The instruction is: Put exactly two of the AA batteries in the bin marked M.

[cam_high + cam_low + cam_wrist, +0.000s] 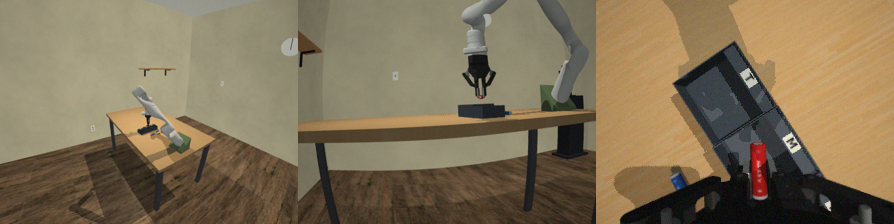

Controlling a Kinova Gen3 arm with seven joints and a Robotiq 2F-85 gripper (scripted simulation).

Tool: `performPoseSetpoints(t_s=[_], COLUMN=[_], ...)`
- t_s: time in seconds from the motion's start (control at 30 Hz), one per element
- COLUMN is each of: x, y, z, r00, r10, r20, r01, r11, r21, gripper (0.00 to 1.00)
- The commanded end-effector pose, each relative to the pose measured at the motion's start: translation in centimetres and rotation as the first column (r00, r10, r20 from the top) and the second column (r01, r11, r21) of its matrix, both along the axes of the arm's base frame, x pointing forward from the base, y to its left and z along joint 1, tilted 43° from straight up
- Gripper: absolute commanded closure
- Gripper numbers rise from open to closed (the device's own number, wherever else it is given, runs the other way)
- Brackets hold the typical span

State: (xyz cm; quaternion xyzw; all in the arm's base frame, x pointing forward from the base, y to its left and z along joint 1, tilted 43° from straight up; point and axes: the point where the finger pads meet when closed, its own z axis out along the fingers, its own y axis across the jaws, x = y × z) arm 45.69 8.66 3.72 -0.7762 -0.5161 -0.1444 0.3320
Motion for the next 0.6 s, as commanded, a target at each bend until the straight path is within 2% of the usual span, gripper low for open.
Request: performPoseSetpoints(t_s=[0.0,0.13,0.3,0.57], x=[0.14,0.14,0.15,0.15], y=[-0.4,-0.4,-0.43,-0.52], z=[-0.04,-0.04,-0.07,-0.16], r00=[0.994,0.954,0.861,0.861], r10=[0.07,0.211,0.358,0.358], r20=[0.078,0.213,0.361,0.361], r01=[-0.072,-0.219,-0.382,-0.382], r11=[0.997,0.975,0.924,0.924], r21=[0.016,0.018,-0.005,-0.005], gripper=[0.91,0.91,0.91,0.91])
